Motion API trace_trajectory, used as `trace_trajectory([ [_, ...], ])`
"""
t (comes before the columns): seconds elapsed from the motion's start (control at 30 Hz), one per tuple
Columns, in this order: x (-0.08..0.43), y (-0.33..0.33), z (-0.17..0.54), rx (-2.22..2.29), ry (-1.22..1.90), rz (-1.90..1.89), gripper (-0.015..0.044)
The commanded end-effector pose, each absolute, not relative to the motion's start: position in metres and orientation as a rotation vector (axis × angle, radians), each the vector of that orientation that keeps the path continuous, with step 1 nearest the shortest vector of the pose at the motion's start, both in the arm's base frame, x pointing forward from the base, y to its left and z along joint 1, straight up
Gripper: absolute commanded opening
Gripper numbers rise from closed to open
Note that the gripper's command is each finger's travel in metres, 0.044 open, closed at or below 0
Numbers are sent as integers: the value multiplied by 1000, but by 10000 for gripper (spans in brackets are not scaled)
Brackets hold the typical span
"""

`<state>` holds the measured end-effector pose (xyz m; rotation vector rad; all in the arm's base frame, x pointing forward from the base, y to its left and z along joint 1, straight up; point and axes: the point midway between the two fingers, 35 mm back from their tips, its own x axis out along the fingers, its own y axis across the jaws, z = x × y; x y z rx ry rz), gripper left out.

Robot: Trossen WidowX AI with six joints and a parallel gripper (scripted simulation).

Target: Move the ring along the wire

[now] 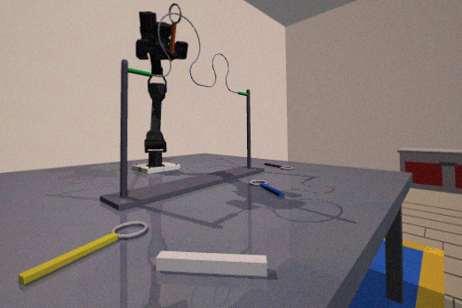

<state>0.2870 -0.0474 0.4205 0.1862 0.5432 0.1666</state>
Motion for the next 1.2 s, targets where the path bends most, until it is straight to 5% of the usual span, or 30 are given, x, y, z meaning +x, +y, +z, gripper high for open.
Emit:
trace_trajectory([
  [0.0, 286, -48, 421, 137, 532, 155, -150],
  [1.17, 289, -61, 420, -280, 453, 37, -150],
])
